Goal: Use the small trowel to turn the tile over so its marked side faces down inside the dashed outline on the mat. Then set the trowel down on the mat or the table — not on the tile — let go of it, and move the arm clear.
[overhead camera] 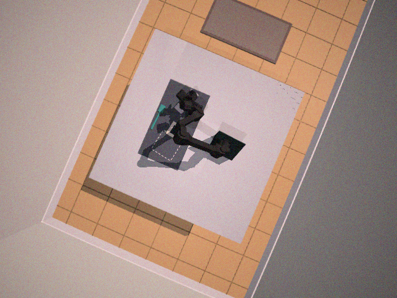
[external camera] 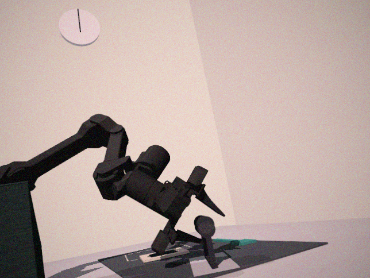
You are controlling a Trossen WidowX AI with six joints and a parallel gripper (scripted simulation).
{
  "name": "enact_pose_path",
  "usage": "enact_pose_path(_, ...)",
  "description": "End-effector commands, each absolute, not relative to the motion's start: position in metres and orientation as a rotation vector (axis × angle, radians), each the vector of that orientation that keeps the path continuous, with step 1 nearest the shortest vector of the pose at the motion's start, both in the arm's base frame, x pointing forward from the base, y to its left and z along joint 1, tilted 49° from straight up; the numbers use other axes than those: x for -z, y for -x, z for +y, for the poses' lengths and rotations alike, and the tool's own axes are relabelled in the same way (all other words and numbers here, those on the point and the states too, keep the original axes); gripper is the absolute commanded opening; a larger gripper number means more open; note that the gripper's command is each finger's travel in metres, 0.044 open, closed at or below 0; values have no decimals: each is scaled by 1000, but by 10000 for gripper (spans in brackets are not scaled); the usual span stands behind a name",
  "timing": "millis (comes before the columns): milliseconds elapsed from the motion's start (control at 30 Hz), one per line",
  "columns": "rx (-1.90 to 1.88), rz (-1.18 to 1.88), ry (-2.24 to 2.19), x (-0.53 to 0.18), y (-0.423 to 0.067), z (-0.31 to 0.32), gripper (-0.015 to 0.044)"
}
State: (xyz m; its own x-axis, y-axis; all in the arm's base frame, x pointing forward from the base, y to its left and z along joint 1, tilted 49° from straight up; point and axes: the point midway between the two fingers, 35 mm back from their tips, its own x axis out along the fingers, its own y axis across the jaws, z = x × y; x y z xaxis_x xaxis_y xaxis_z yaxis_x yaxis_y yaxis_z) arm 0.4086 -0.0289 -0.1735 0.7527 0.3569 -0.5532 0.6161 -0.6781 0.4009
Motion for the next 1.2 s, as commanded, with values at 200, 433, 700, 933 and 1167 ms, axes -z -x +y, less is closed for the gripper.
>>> enact_pose_path(200, 610, 734, -2372, 180, -407, -26, 175)
enact_pose_path(433, 610, 734, -2372, 180, -407, -26, 128)
enact_pose_path(700, 610, 734, -2372, 180, -407, -26, 75)
enact_pose_path(933, 610, 735, -2371, 179, -408, -29, 0)
enact_pose_path(1167, 607, 735, -2369, 159, -410, -51, 0)
